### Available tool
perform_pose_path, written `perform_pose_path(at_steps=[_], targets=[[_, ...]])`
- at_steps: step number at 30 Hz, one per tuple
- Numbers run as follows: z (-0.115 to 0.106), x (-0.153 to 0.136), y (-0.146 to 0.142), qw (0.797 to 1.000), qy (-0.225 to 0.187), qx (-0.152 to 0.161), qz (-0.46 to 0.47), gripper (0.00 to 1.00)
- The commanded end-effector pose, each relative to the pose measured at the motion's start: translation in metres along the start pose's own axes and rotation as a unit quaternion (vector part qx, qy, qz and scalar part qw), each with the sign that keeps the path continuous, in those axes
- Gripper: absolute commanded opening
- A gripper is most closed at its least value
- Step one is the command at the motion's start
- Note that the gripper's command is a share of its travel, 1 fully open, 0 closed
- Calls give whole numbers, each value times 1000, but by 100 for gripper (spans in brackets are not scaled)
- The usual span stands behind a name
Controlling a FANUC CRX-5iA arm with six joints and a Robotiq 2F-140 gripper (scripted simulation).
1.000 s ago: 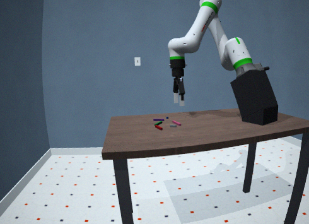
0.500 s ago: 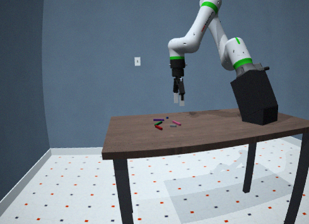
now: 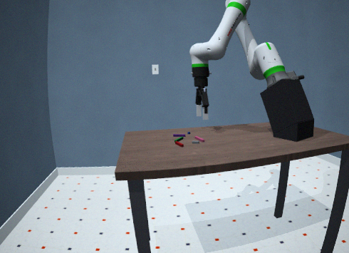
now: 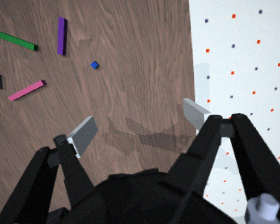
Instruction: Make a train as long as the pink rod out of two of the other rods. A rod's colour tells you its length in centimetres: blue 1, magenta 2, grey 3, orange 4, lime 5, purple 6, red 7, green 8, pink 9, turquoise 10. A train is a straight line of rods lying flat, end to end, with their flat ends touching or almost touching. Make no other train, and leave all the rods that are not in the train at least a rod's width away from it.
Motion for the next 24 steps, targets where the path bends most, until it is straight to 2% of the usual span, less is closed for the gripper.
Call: perform_pose_path(at_steps=[1,24], targets=[[0,0,0,1000,0,0,0,100],[0,1,-1,1000,0,0,-7,100]])
Point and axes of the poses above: the point where the finger pads meet when closed, its own z axis out along the fingers, its own y axis across the jaws, x = y × z, the point moved 6 cm from there along -z, back along the fingers, and after that the axes turned 15 degrees about z, right-handed, at the moved point
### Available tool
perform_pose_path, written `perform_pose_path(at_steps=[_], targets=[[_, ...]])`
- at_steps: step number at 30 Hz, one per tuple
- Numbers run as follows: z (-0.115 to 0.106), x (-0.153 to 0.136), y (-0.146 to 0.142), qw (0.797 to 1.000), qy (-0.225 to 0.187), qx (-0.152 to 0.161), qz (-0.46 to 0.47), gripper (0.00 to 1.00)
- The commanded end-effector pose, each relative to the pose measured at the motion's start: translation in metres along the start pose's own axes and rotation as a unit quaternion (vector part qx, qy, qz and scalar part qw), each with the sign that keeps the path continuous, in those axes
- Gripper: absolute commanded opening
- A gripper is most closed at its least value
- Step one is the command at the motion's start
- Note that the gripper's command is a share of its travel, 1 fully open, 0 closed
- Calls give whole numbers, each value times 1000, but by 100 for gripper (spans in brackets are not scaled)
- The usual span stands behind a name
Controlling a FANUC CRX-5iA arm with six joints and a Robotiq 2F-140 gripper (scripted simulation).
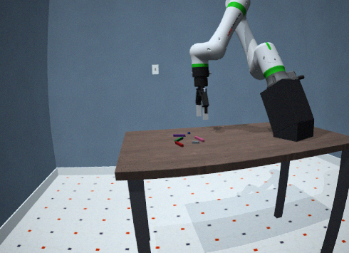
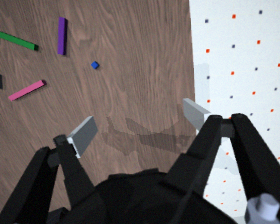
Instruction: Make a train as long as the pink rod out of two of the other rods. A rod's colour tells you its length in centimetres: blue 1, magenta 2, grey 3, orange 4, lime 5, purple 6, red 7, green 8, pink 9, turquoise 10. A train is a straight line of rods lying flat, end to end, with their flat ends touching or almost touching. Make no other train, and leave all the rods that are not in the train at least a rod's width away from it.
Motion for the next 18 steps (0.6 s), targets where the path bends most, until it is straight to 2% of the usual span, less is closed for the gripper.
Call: perform_pose_path(at_steps=[1,4,11,13,14,18], targets=[[0,2,-3,1000,0,0,-15,100],[0,10,-14,997,0,1,-72,100],[1,29,-42,976,-1,4,-216,100],[1,29,-42,976,-1,4,-216,100],[1,35,-53,964,-1,5,-266,100],[2,43,-67,944,-1,5,-329,100]])
Point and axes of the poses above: the point where the finger pads meet when closed, its own z axis out along the fingers, its own y axis across the jaws, x = y × z, the point moved 6 cm from there along -z, back along the fingers, and after that the axes turned 15 degrees about z, right-handed, at the moved point
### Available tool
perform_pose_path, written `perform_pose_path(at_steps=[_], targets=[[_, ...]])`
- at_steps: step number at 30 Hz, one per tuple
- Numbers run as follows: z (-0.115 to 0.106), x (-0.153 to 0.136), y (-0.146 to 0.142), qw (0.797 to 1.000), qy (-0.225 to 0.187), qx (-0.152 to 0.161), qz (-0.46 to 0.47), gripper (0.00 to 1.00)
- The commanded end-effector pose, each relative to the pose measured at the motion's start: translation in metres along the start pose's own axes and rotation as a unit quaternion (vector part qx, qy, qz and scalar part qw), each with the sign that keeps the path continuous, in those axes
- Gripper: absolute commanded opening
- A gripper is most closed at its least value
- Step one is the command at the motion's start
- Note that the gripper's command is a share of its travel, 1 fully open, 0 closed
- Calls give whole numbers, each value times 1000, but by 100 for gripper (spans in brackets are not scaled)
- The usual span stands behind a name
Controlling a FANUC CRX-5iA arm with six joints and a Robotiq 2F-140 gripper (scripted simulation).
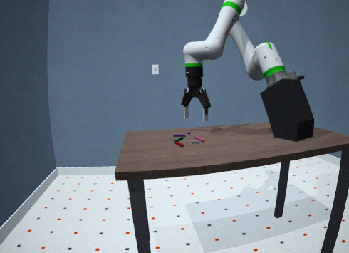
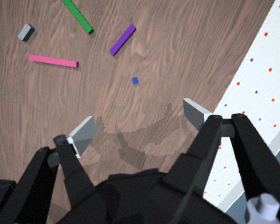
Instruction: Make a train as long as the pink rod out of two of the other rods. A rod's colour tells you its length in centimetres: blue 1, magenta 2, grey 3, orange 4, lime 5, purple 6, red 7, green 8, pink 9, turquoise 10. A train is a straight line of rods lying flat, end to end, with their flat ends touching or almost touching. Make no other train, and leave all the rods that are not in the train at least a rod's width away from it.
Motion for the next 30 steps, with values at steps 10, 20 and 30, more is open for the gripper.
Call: perform_pose_path(at_steps=[10,20,30], targets=[[1,51,-32,969,-1,11,-248,100],[1,84,-60,912,1,10,-410,100],[1,116,-94,822,1,9,-569,100]])
Point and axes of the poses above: the point where the finger pads meet when closed, its own z axis out along the fingers, its own y axis across the jaws, x = y × z, the point moved 6 cm from there along -z, back along the fingers, and after that the axes turned 15 degrees about z, right-handed, at the moved point
